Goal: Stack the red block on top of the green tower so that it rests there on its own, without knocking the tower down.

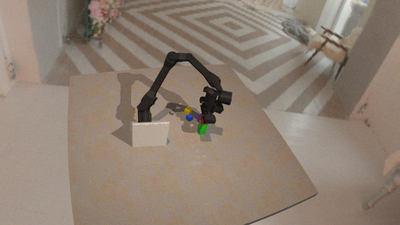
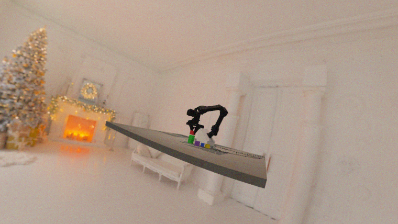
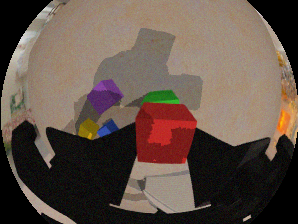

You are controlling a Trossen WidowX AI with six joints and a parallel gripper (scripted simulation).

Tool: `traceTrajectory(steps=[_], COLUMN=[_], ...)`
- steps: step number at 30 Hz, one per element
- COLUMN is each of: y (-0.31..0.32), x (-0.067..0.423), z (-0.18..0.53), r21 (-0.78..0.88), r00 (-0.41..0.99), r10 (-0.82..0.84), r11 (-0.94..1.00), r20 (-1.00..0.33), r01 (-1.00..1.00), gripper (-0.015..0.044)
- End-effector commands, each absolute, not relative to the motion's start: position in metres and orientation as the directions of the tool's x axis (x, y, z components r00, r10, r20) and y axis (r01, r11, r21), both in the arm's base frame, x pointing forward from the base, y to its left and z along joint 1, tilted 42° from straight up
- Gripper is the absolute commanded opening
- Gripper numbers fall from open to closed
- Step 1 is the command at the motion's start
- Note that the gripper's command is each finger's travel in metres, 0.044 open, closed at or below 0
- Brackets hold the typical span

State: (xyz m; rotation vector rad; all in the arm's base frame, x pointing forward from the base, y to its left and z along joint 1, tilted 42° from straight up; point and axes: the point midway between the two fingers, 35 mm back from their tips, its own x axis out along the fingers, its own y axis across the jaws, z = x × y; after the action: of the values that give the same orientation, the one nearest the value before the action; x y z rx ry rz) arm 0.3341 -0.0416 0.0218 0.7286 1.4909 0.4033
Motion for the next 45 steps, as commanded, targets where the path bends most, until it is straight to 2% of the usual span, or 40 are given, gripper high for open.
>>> traceTrajectory(steps=[1,28,45], y=[-0.0375,-0.0399,-0.0374], x=[0.3338,0.3339,0.3333], z=[0.0171,0.0198,0.0168], r21=[0.660,0.660,0.658], r00=[0.072,0.072,0.068], r10=[0.660,0.660,0.659], r11=[0.726,0.726,0.728], r20=[-0.747,-0.748,-0.749], r01=[0.196,0.196,0.194], gripper=[0.0000,0.0000,0.0440])
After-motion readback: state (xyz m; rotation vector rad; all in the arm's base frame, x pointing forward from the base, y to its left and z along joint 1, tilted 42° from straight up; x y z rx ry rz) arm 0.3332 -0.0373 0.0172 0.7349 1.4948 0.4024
